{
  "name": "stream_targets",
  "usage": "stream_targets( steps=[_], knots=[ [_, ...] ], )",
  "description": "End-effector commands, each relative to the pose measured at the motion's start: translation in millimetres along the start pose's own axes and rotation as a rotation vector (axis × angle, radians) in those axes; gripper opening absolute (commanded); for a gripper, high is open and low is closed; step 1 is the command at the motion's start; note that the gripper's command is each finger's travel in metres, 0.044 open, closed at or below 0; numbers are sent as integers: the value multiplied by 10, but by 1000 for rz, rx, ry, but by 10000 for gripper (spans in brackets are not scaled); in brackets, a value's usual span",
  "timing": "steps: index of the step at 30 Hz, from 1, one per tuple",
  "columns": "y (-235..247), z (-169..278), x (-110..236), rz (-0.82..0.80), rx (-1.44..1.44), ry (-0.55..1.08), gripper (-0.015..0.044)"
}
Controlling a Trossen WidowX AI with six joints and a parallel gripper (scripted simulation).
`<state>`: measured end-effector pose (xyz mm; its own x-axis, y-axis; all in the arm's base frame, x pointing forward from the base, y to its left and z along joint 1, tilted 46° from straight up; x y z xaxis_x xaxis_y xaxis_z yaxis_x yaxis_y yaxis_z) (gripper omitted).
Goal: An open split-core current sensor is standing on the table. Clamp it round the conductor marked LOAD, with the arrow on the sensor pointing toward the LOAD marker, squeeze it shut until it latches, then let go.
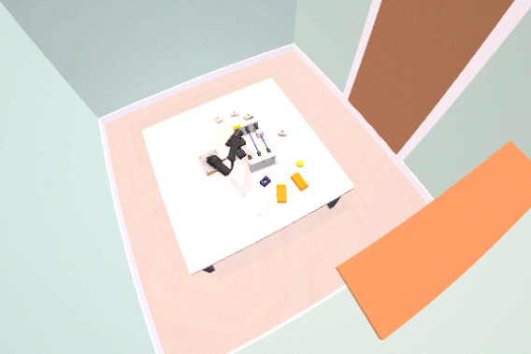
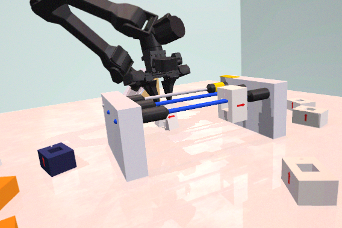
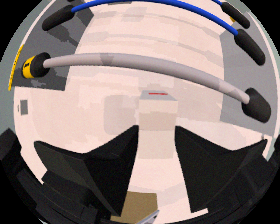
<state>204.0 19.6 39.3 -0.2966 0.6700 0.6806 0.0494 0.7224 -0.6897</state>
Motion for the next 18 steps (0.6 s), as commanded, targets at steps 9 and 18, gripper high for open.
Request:
stream_targets(
  steps=[9, 18],
  knots=[
    [1, 392, 86, 2, 5, 4, 0],
    [-1, 380, 69, 5, 5, 1, 79]
  ],
)
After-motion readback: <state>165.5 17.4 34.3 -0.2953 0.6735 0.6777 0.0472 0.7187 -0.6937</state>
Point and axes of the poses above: the point midway between the two fingers, 35 mm back from their tips, its own x axis back along the fingers, its own y axis across the jaws, z = x × y, the point moved 4 cm from there along x, back along the fingers, and after that the axes turned 8 degrees about -x, right-handed, at the moved point
